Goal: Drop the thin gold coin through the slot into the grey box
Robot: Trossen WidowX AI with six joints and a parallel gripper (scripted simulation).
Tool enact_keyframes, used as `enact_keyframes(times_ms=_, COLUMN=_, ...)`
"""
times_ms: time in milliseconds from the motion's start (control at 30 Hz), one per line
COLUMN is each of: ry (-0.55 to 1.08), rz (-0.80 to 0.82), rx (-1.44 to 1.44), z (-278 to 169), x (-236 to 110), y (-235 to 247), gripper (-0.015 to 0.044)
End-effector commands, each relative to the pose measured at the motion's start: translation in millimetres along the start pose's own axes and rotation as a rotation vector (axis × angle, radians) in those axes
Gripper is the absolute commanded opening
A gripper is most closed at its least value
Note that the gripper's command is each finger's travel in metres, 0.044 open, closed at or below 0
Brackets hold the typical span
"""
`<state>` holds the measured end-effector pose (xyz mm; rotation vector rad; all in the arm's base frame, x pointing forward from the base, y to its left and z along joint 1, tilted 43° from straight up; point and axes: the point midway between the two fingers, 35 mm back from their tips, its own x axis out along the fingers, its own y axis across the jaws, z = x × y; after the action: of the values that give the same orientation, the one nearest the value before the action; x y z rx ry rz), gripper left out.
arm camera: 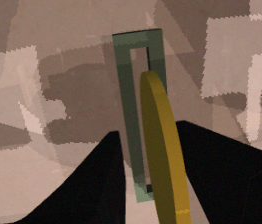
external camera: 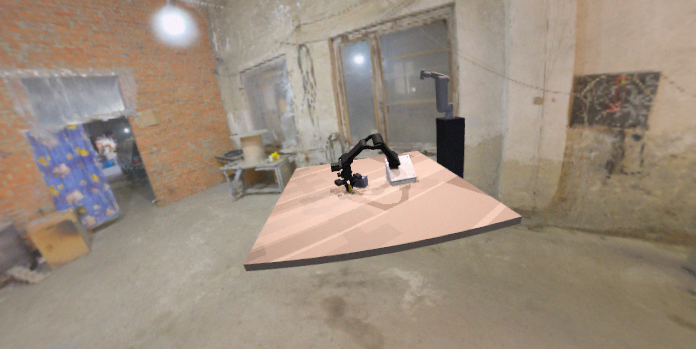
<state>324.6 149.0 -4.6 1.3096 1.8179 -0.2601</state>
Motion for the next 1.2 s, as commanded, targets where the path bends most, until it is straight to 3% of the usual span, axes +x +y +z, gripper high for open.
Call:
enact_keyframes(times_ms=0, ry=0.005, rz=0.0, rx=0.005, z=0, x=2, y=0, gripper=0.0029)
enact_keyframes(times_ms=67, ry=0.005, rz=0.0, rx=0.005, z=0, x=2, y=0, gripper=0.0)
enact_keyframes(times_ms=433, ry=-0.006, rz=0.004, rx=0.009, z=2, x=-1, y=0, gripper=0.0)
enact_keyframes(times_ms=1167, ry=-0.023, rz=0.003, rx=0.014, z=7, x=-47, y=2, gripper=0.0)
